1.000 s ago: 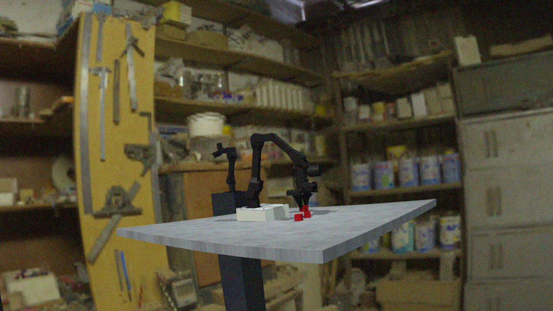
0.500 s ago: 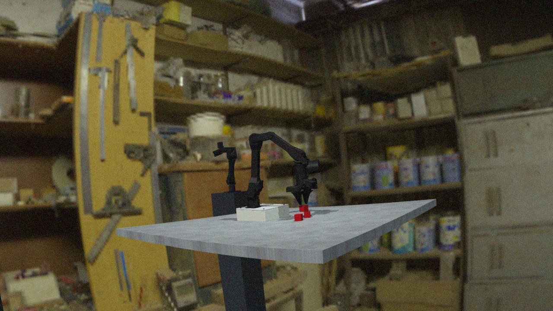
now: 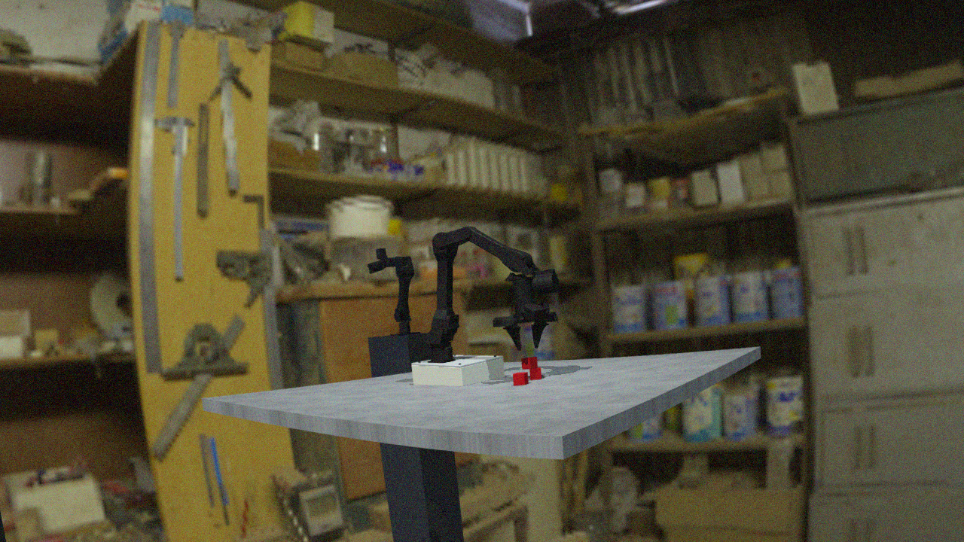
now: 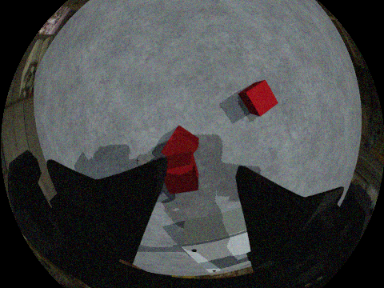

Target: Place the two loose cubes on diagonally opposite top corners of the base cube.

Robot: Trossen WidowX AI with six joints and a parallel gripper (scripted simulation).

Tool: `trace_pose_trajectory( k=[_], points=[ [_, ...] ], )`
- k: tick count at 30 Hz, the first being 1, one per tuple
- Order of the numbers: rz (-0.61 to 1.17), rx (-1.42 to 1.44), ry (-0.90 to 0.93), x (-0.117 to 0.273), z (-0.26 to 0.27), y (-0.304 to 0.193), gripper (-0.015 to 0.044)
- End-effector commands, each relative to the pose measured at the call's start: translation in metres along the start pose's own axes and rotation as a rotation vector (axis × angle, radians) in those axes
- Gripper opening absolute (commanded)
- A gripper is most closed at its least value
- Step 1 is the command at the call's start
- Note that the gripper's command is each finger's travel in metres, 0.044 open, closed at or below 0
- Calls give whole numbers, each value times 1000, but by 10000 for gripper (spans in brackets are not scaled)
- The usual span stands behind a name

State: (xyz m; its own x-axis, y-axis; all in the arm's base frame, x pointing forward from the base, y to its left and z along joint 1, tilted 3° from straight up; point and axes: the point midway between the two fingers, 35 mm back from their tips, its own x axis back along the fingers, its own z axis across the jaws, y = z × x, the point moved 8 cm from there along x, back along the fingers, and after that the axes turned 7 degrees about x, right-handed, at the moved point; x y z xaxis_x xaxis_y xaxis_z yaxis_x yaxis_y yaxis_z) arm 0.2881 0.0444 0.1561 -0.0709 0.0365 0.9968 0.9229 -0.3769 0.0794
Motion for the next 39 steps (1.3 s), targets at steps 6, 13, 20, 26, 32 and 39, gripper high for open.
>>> trace_pose_trajectory(
  k=[6,13,20,26,32,39],
  points=[
    [-5,-637,-4,26,-55,45,265],
    [-8,-815,-6,34,-73,55,265],
    [-8,-815,-6,-3,-73,57,265],
    [-8,-815,-6,-28,-73,55,265],
    [-8,-815,-6,-43,-74,55,265],
    [-8,-815,-6,-51,-74,55,265]
  ],
)
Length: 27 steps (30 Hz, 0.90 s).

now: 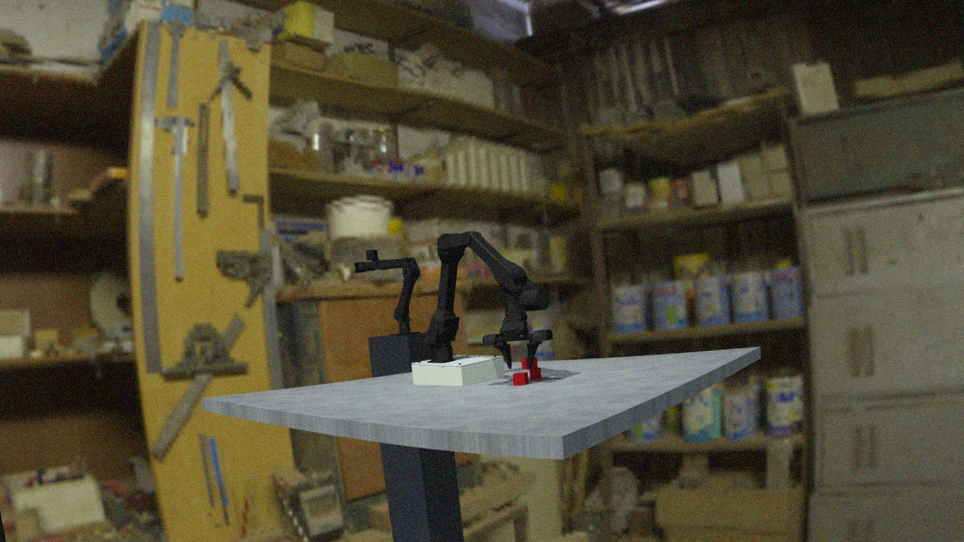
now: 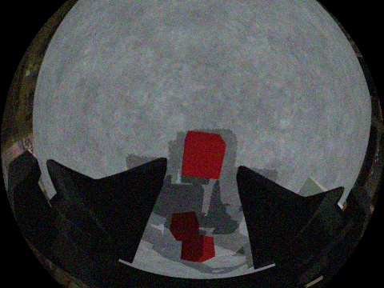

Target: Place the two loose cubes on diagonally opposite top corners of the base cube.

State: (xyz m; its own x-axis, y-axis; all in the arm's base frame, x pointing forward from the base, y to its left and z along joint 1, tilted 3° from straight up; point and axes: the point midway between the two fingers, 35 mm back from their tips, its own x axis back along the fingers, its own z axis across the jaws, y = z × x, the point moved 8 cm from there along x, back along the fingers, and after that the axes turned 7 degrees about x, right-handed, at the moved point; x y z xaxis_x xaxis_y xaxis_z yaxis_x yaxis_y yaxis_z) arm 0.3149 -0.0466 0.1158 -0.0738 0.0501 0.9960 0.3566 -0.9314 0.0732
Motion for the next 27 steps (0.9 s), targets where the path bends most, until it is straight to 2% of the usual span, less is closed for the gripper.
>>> trace_pose_trajectory(
  k=[1,17,23,27],
  points=[
    [4,0,0,-7,0,0,265],
    [4,0,0,-31,-1,-1,265],
    [4,0,0,-31,-1,-1,107],
    [4,0,0,-30,0,-1,105]
  ],
)
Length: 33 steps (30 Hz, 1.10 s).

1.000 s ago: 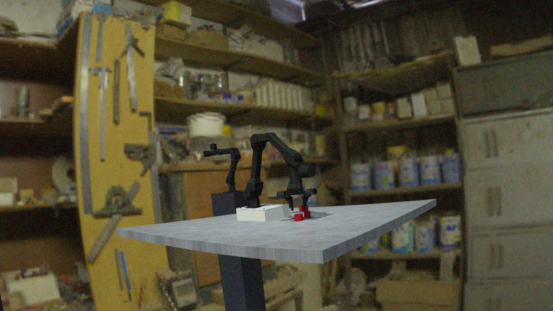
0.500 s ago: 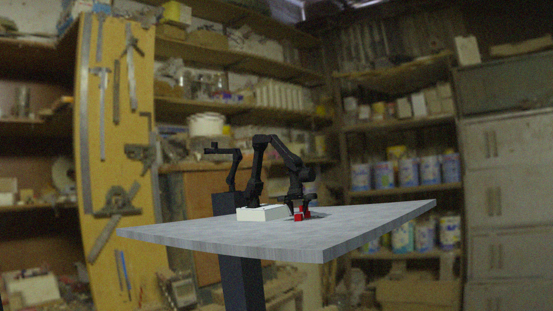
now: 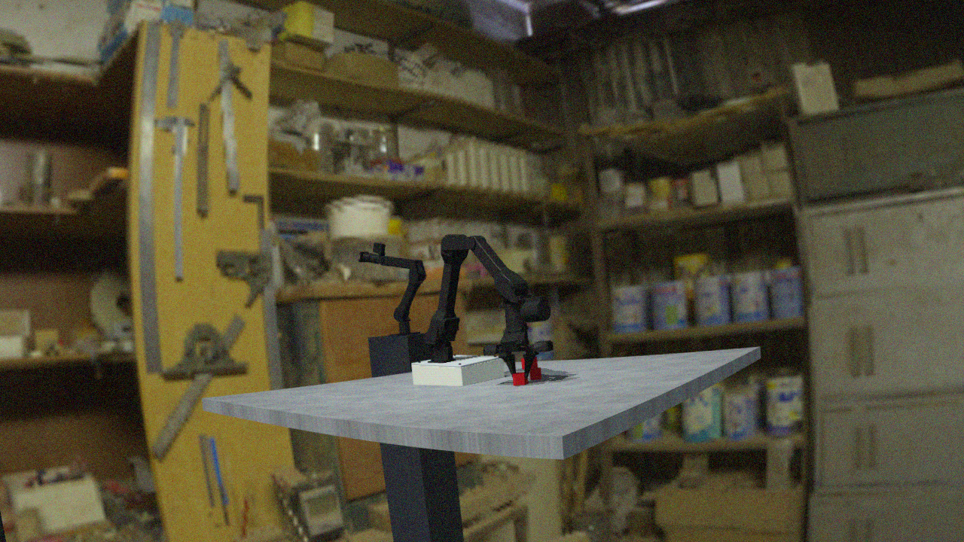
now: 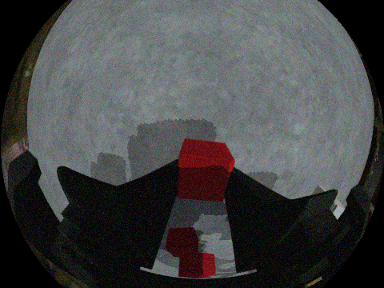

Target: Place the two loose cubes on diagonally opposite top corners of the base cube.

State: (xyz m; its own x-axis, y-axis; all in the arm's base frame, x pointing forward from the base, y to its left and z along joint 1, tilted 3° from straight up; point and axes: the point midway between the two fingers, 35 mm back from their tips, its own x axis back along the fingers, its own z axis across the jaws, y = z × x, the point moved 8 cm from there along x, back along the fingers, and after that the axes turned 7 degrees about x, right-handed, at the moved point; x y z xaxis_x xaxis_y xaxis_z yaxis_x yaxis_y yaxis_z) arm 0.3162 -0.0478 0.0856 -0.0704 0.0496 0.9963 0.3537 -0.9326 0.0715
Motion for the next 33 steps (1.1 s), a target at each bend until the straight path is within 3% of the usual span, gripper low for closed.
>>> trace_pose_trajectory(
  k=[1,33],
  points=[
    [3,3,3,2,1,0,105],
    [3,3,3,102,1,1,105]
  ],
)
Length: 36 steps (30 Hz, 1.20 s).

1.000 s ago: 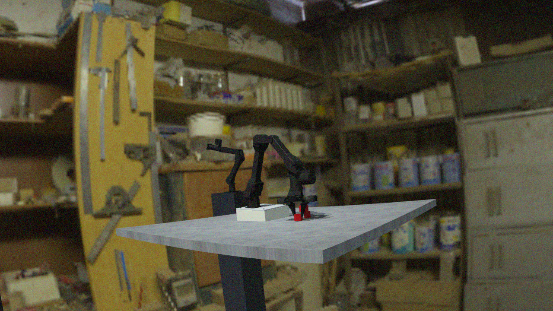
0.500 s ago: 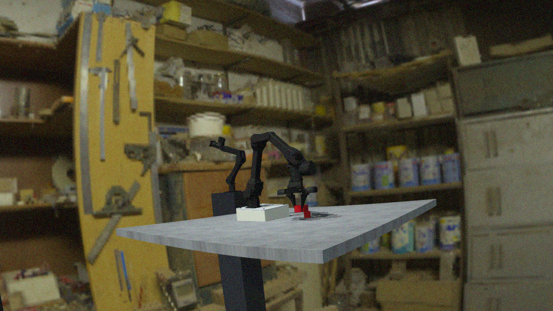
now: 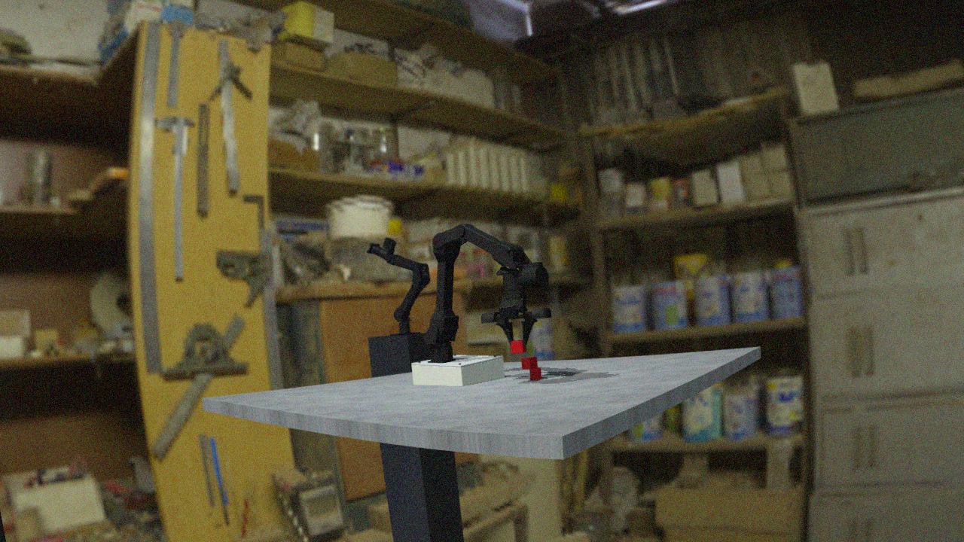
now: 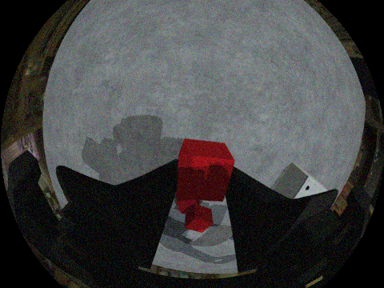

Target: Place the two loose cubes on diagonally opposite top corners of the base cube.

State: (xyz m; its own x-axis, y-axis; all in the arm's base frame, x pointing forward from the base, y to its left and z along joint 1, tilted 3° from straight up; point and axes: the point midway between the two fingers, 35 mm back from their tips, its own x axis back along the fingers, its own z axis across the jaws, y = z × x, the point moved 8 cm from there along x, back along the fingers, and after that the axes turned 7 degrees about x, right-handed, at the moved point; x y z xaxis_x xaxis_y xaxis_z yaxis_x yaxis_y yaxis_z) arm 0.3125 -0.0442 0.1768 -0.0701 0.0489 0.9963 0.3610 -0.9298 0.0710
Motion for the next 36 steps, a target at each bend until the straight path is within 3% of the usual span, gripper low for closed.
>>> trace_pose_trajectory(
  k=[1,7,36],
  points=[
    [2,-5,3,14,-2,-1,105],
    [3,46,4,18,0,-6,105],
    [8,1020,12,7,33,-95,105]
  ],
)
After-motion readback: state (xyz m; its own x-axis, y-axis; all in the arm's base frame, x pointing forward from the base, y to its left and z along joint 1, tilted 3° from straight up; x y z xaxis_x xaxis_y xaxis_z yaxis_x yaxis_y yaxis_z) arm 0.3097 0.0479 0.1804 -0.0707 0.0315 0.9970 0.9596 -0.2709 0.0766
